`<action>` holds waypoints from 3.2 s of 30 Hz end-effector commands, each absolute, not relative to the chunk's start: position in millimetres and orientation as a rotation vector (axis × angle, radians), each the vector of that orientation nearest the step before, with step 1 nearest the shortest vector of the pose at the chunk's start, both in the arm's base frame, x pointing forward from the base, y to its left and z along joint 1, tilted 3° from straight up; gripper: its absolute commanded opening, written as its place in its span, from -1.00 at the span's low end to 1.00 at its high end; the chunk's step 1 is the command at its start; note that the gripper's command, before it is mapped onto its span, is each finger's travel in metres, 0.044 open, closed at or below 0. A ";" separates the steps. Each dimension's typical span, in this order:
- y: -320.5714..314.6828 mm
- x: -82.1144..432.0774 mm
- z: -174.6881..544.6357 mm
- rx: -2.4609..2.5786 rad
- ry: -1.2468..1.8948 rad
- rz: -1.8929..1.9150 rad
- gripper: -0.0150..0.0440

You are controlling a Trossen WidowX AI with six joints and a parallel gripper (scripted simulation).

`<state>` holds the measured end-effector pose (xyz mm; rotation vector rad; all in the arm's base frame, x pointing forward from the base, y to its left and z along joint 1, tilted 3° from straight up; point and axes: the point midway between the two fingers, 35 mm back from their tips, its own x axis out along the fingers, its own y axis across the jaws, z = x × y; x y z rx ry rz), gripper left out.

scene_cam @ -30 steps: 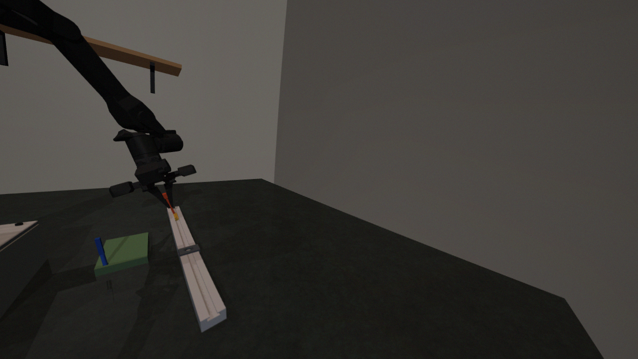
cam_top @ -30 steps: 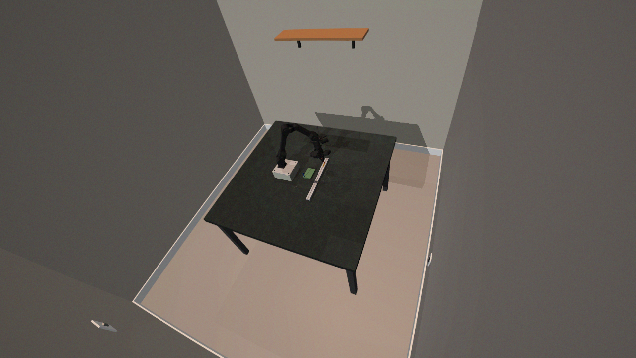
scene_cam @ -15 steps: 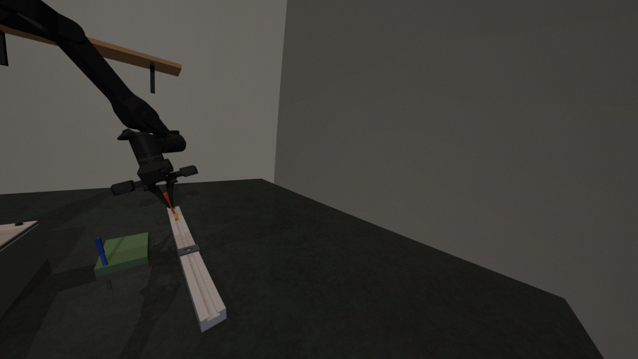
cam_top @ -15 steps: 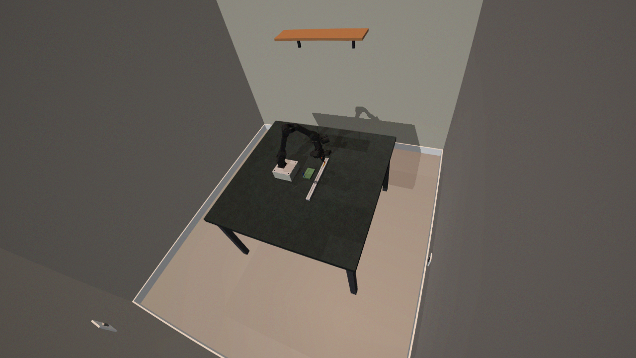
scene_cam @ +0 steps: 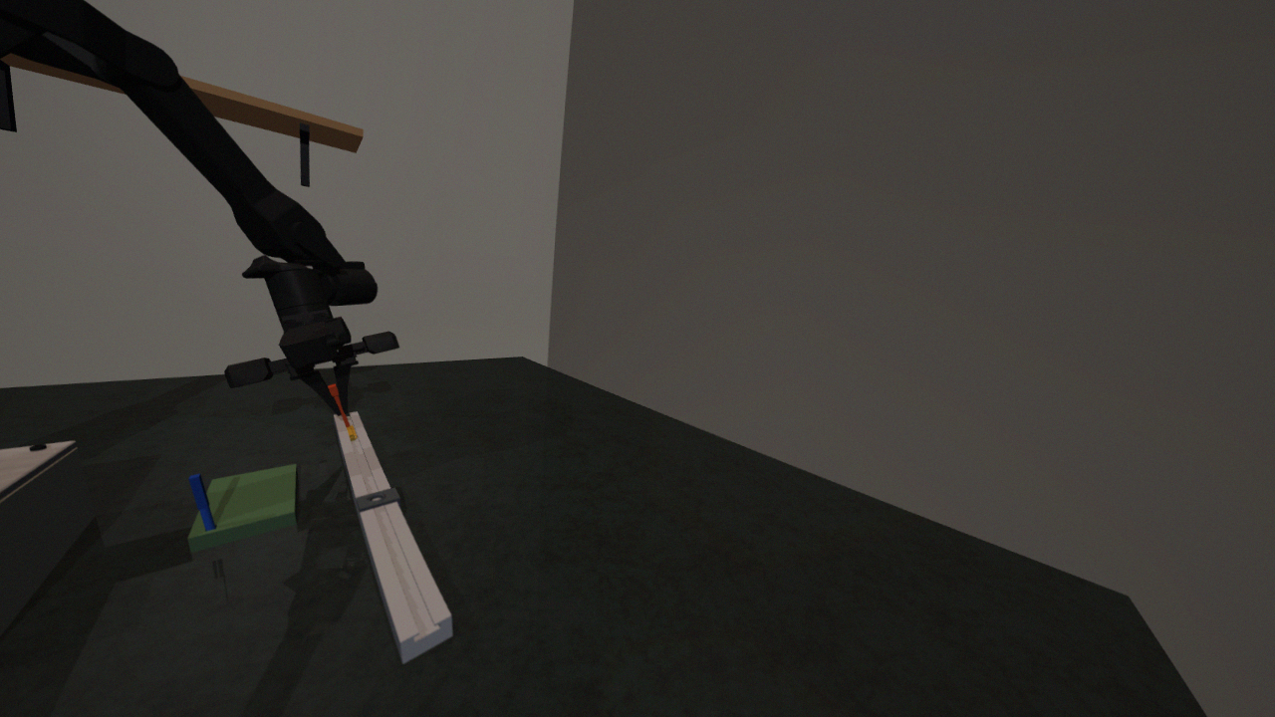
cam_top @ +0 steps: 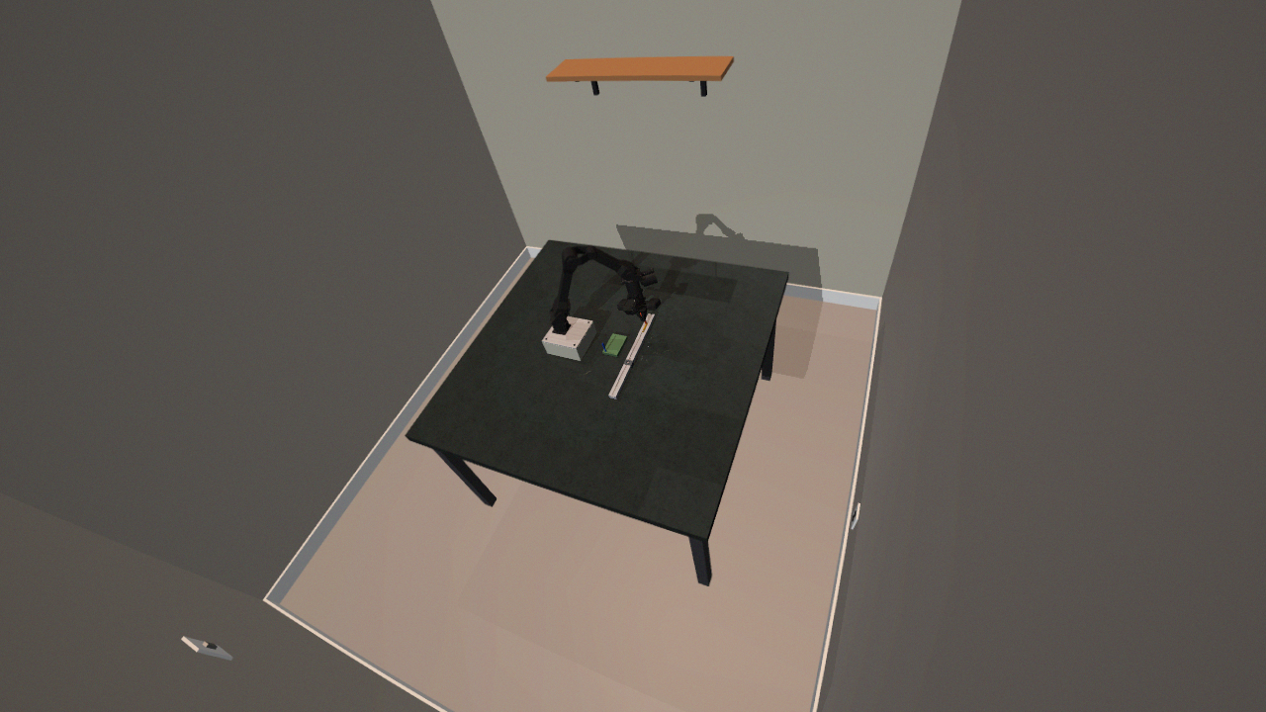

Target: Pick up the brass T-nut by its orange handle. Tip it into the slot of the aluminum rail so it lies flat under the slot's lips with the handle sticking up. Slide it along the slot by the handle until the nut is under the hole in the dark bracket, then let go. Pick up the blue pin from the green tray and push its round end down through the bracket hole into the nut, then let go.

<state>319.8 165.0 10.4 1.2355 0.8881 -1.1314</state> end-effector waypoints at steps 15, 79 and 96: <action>167.2 324.2 13.1 1.221 0.923 -1.146 -1.00; 166.7 331.5 13.9 1.165 1.016 -1.215 -1.00; 166.6 334.0 13.9 1.148 1.043 -1.234 -1.00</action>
